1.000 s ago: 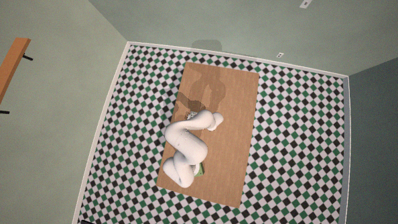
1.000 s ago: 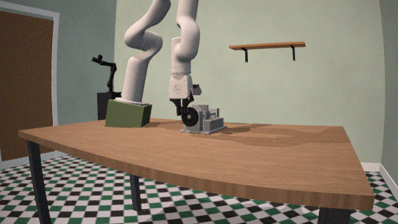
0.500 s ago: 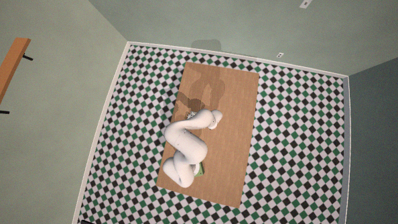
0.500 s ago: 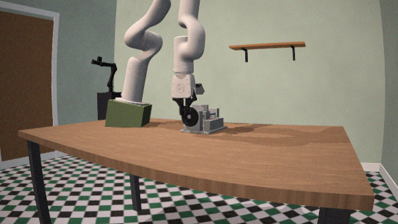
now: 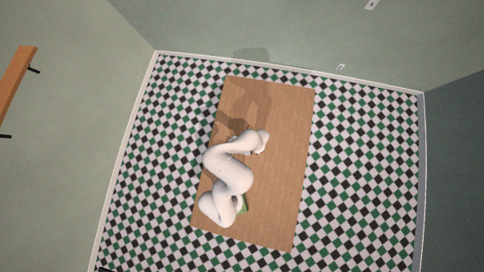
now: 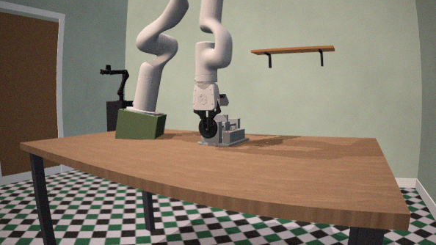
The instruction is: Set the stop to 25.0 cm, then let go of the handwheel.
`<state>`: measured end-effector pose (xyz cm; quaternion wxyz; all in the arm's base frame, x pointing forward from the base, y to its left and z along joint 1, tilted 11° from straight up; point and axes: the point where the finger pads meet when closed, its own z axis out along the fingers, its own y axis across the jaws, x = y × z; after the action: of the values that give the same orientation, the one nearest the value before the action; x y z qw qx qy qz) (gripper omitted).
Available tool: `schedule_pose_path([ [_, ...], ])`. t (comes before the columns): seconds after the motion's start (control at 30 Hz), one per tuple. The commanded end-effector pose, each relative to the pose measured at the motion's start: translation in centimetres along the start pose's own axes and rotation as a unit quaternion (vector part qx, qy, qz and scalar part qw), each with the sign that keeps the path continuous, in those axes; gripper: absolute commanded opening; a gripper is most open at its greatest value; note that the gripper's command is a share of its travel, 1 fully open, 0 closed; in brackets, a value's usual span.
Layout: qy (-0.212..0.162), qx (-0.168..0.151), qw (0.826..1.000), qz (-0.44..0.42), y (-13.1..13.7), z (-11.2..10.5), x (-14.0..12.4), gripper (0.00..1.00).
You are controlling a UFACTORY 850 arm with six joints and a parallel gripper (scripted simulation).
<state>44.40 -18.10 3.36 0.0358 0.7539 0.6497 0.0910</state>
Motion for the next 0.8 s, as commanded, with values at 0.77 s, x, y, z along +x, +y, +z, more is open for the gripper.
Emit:
schedule_pose_path([
  [0.77, 0.001, 0.003, 1.0, 0.0, 0.6, 2.3, 0.0, 0.06],
])
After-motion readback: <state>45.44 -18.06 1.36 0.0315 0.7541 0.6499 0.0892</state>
